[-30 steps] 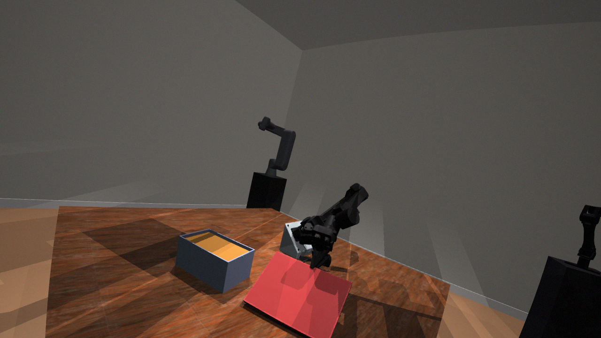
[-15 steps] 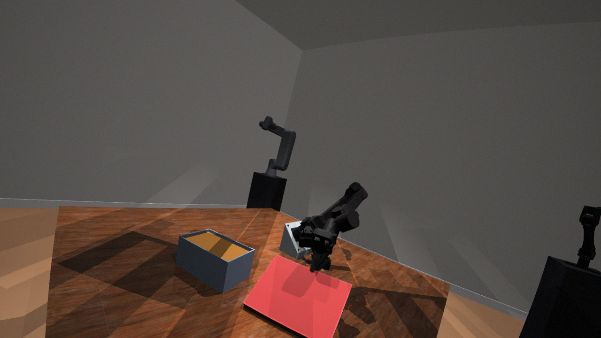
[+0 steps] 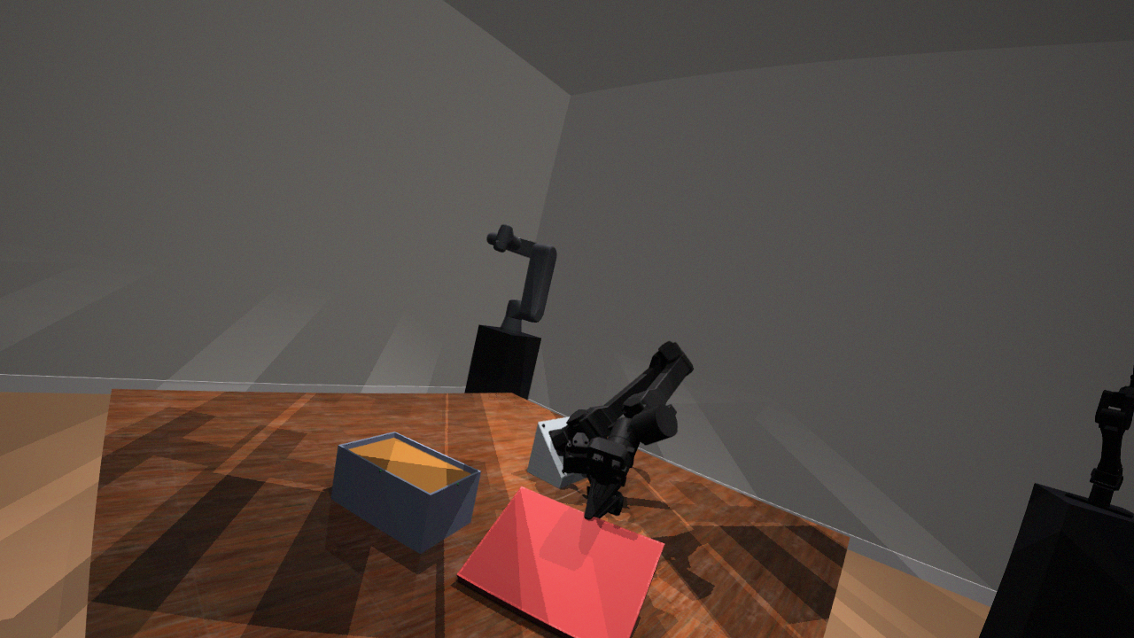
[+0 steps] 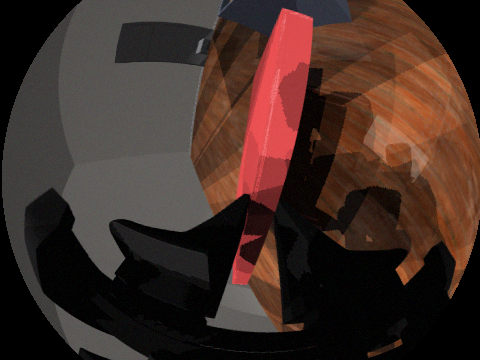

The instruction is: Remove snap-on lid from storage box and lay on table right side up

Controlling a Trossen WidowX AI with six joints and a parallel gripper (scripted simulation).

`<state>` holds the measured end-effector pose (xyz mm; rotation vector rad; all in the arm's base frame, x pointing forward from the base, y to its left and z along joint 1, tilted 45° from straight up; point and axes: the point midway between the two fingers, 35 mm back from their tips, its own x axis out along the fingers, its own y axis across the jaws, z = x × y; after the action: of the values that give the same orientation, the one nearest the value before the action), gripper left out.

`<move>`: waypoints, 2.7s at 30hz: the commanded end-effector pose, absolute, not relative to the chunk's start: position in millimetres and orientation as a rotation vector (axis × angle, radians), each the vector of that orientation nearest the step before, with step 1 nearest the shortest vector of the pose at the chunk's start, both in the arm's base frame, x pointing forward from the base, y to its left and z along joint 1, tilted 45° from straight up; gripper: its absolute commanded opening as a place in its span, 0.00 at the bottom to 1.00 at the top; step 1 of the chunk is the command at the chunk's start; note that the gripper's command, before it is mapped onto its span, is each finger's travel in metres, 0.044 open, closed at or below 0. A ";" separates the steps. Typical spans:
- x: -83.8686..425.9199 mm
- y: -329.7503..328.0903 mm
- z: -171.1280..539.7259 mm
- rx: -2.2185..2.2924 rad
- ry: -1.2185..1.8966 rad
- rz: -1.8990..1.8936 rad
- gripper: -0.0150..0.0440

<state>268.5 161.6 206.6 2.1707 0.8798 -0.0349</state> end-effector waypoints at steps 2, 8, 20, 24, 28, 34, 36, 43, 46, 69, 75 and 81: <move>266.6 167.2 193.9 2.160 0.910 -0.064 0.25; 266.5 170.7 190.6 2.160 0.910 -0.064 0.25; 266.5 177.5 183.8 2.161 0.910 -0.064 0.25; 266.5 179.8 181.6 2.161 0.910 -0.064 0.25; 266.4 182.1 179.4 2.161 0.910 -0.064 0.25; 266.4 185.6 176.0 2.161 0.910 -0.064 0.25; 268.0 182.3 185.5 2.163 0.905 -0.057 0.34; 268.0 182.3 185.9 2.161 0.910 -0.063 0.65; 268.0 182.3 185.9 2.161 0.910 -0.063 0.72; 224.6 174.7 178.2 2.162 0.911 -0.066 1.00; 212.9 172.7 176.2 2.162 0.912 -0.066 1.00; 201.2 170.7 174.3 2.163 0.912 -0.067 1.00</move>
<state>206.7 172.4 176.1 2.1578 0.9137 -0.0631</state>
